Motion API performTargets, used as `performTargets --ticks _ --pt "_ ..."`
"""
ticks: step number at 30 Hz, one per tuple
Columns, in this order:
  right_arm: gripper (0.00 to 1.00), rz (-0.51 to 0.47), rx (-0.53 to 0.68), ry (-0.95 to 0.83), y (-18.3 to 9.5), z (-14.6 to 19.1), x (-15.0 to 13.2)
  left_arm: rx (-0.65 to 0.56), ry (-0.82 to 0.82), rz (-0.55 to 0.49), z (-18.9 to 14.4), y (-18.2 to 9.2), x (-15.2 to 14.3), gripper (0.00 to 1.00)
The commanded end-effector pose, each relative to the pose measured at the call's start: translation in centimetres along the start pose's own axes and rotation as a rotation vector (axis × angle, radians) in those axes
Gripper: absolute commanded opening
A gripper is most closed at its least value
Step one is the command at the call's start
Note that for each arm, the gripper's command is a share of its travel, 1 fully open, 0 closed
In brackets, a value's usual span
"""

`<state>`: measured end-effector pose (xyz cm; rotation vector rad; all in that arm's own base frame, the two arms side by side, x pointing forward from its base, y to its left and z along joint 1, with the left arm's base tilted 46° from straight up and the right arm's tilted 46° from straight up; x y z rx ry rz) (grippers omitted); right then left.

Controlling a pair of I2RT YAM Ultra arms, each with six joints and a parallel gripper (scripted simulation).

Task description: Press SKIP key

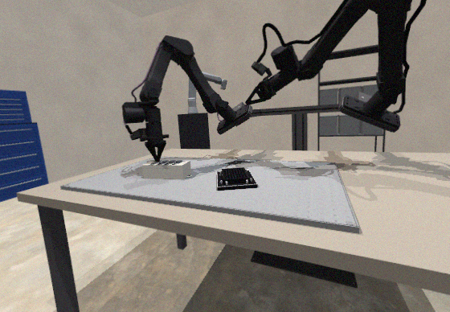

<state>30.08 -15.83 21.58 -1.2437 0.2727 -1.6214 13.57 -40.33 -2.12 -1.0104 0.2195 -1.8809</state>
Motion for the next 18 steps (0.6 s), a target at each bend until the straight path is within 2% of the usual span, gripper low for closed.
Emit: performTargets --ticks 1,18 --pt "0.00 0.004 -0.003 -0.009 0.93 -0.30 -0.22 0.022 -0.054 -0.076 0.31 -0.12 2.71 1.00" --pt "0.00 0.007 -0.016 -0.013 1.87 -0.55 -0.39 0.022 -0.054 -0.076 0.31 -0.12 2.71 1.00"
Point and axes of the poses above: on each arm, the point where the finger pads meet when closed, its own y axis out along the fingers, its own z axis across the jaws, x = y × z, the point moved 4 cm from there along -y, back along the fingers, and after that the axes turned 6 degrees about -y, right-handed, at the moved point
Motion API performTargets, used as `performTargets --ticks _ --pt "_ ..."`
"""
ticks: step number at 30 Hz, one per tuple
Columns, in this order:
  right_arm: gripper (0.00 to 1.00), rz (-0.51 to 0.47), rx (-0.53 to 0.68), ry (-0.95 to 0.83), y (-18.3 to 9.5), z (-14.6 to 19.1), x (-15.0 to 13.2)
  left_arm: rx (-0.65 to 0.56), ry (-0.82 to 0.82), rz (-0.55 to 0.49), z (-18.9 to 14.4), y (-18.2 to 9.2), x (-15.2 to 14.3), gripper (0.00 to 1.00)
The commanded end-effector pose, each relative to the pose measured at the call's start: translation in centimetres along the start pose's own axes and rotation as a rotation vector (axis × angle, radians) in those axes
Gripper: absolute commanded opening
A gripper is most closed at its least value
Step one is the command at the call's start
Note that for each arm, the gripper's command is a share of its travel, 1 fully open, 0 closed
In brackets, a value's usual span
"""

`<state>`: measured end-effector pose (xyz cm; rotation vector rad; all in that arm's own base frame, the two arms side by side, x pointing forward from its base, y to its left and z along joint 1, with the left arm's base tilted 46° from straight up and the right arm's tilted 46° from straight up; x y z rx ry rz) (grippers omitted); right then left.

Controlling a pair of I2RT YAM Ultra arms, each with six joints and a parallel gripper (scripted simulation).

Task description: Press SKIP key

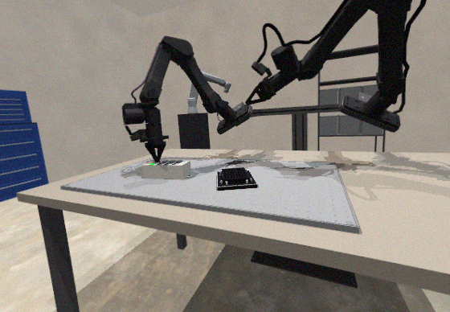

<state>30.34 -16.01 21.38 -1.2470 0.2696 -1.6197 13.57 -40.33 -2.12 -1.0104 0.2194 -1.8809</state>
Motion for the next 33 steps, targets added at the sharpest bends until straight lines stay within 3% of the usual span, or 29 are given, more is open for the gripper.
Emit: performTargets --ticks 1,3,8,18,25,33 --pt "0.00 0.008 -0.016 -0.009 1.5 -0.6 -0.4 0.022 -0.054 -0.076 0.3 -0.1 2.7 1.00" --pt "0.00 0.008 -0.016 -0.009 1.5 -0.6 -0.4 0.022 -0.054 -0.076 0.3 -0.1 2.7 1.00" --pt "0.00 0.006 -0.024 -0.005 -1.5 0.2 0.1 0.022 -0.054 -0.076 0.3 -0.1 2.7 1.00" --pt "0.00 0.035 -0.066 -0.005 -3.2 -0.7 -0.6 0.022 -0.054 -0.076 0.3 -0.1 2.7 1.00" --pt "0.00 0.005 -0.016 0.001 -7.6 -0.3 -0.2 0.022 -0.054 -0.076 0.3 -0.1 2.7 1.00" --pt "0.00 -0.009 0.007 0.003 -7.9 0.1 0.1 0.022 -0.054 -0.076 0.3 -0.1 2.7 1.00"
Point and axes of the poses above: on each arm, the point where the finger pads meet when closed, its own y axis out along the fingers, its own z axis across the jaws, x = y × z, the point moved 4 cm from there along -y, back along the fingers, and after that the axes turned 6 degrees about -y, right-handed, at the moved point
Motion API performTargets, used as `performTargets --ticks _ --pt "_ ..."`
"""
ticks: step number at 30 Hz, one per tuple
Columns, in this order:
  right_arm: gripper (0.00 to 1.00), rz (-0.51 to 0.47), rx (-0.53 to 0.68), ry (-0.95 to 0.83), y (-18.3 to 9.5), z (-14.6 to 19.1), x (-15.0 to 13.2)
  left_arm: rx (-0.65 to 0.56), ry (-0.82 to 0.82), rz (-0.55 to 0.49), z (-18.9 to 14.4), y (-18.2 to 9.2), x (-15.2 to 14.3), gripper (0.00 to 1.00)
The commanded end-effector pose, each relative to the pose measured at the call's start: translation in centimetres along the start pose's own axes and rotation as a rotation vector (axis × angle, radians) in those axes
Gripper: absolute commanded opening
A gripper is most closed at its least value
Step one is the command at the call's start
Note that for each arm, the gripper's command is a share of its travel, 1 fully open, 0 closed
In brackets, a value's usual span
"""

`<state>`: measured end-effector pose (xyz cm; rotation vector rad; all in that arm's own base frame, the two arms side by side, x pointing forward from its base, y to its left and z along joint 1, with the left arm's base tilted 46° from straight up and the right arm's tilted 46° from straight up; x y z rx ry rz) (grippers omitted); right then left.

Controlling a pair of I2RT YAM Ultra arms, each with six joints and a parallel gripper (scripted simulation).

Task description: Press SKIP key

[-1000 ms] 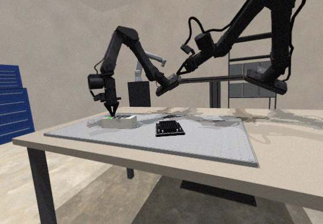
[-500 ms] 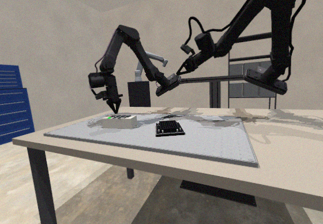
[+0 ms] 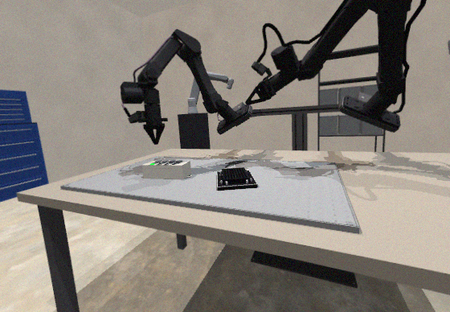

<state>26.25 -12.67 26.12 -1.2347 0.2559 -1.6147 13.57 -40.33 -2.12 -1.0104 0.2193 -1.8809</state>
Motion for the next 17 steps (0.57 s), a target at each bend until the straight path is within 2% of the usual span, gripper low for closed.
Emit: performTargets --ticks 1,17 --pt "0.00 -0.012 -0.010 0.005 -0.77 0.14 0.29 0.022 -0.054 -0.076 0.31 -0.12 2.71 1.00" --pt "0.00 -0.001 -0.017 0.000 -0.51 -0.17 0.04 0.022 -0.054 -0.076 0.31 -0.12 2.71 1.00"
Point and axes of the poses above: on each arm, the point where the finger pads meet when closed, its own y axis out along the fingers, its own z axis across the jaws, x = y × z, the point moved 4 cm from there along -y, back along the fingers, and after that the axes turned 6 degrees about -y, right-handed, at the moved point
